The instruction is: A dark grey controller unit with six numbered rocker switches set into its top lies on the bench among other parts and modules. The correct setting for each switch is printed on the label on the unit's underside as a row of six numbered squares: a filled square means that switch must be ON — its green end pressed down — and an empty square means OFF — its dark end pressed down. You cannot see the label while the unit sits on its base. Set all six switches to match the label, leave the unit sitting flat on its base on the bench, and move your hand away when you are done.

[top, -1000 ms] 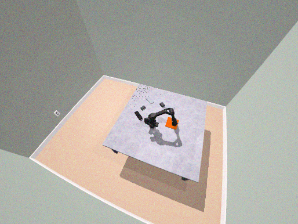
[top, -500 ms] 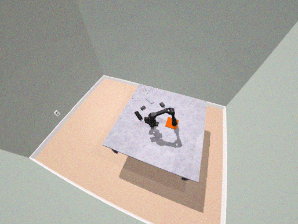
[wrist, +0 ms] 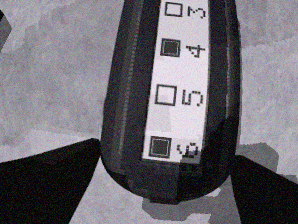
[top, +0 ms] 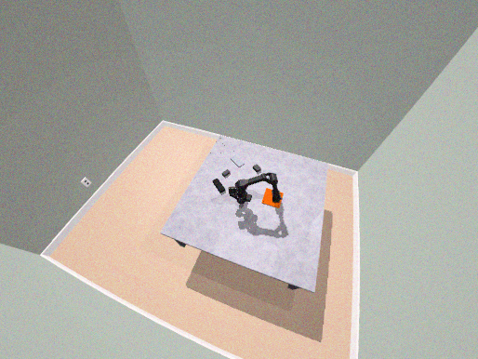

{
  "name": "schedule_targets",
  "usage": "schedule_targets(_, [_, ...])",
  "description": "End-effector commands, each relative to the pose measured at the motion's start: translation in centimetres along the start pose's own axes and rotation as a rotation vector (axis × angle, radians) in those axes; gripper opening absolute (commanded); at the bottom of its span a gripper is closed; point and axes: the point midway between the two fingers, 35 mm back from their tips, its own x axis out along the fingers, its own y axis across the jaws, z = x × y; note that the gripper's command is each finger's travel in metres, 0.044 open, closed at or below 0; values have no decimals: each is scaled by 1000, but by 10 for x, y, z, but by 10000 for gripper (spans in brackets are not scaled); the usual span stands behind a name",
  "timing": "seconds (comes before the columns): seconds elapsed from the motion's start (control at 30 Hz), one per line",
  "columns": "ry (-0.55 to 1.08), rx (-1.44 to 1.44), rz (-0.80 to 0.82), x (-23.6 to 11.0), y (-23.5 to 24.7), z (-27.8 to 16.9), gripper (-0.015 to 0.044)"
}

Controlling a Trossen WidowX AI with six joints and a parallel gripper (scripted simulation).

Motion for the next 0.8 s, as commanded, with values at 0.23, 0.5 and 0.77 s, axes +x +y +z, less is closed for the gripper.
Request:
schedule_targets(0.23, [-2, -1, 8, -10, 1, 7, 336])
schedule_targets(0.5, [-3, -1, 8, -15, 1, 12, 336])
schedule_targets(0.77, [-3, -1, 8, -20, 1, 16, 336])
